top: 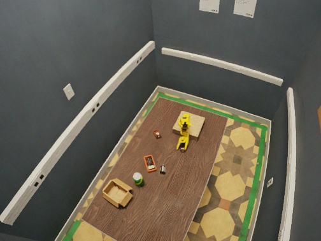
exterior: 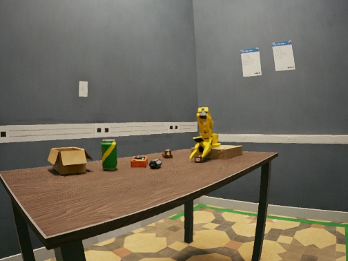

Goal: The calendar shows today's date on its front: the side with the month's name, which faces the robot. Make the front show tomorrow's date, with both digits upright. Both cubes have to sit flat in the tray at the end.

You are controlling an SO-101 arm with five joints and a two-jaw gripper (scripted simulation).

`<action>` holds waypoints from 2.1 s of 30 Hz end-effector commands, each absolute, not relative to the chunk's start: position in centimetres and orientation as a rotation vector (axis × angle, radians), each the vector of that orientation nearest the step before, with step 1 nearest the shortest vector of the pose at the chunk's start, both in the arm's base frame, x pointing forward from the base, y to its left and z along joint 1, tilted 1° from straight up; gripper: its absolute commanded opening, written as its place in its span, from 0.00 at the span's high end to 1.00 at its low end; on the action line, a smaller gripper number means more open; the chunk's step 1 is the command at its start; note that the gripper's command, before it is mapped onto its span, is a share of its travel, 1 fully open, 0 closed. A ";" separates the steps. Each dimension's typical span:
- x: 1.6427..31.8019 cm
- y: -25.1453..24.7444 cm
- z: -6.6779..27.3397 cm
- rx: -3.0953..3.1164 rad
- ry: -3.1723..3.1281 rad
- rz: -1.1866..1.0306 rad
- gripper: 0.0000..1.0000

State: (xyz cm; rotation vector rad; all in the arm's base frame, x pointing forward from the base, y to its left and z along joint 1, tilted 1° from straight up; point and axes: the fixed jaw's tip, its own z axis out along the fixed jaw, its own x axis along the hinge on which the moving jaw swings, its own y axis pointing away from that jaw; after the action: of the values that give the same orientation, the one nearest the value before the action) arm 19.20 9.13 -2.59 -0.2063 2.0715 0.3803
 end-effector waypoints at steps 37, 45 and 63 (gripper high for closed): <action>19.7 9.5 3.5 0.235 1.910 0.767 0.65; 20.0 9.6 5.3 0.312 1.838 0.852 0.65; 20.5 9.9 8.0 0.415 1.736 0.983 0.65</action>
State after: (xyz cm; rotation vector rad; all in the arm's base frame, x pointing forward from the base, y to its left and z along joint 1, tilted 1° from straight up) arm 20.61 9.69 4.62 0.3049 1.8492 0.8148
